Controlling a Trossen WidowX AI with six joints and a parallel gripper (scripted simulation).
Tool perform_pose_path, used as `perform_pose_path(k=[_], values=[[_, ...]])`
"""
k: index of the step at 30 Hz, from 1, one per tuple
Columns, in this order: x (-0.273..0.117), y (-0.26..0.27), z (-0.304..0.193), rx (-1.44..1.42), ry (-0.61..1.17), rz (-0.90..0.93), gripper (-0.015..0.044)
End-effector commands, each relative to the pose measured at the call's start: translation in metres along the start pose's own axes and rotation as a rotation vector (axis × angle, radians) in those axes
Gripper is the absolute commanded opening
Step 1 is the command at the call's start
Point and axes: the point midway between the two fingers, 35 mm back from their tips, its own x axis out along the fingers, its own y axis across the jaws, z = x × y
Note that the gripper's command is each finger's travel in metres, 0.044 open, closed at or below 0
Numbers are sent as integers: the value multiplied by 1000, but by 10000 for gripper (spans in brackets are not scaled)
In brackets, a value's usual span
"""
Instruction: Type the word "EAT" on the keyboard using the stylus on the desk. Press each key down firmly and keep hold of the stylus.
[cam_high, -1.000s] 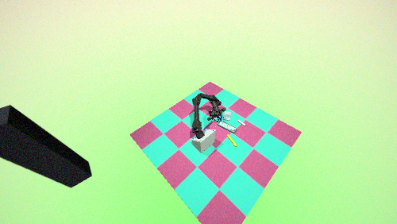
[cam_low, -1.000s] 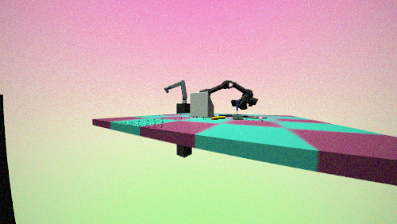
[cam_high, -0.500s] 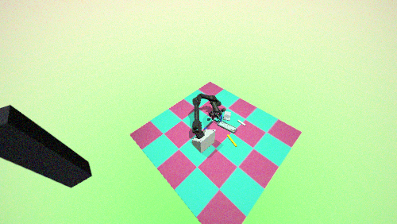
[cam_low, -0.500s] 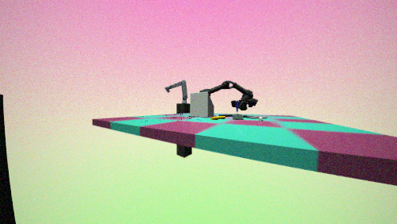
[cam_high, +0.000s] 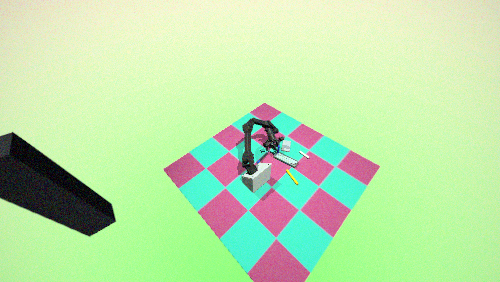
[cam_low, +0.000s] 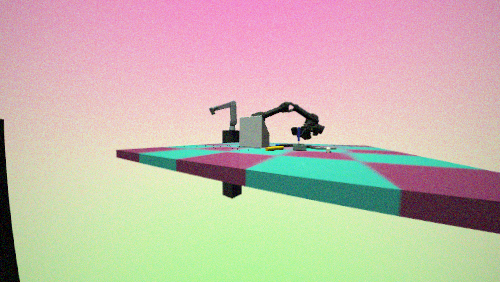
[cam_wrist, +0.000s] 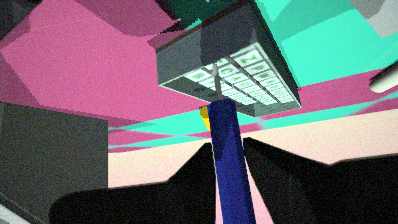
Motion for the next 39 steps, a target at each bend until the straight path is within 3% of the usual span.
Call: perform_pose_path(k=[1, 20, 29, 39], values=[[1, 0, 3, 4, -5, 1, 81], [2, 0, 4, 4, -5, 1, 81], [-15, 1, -28, 5, -3, 1, 81], [-15, 0, -27, 17, -12, -2, 81]])
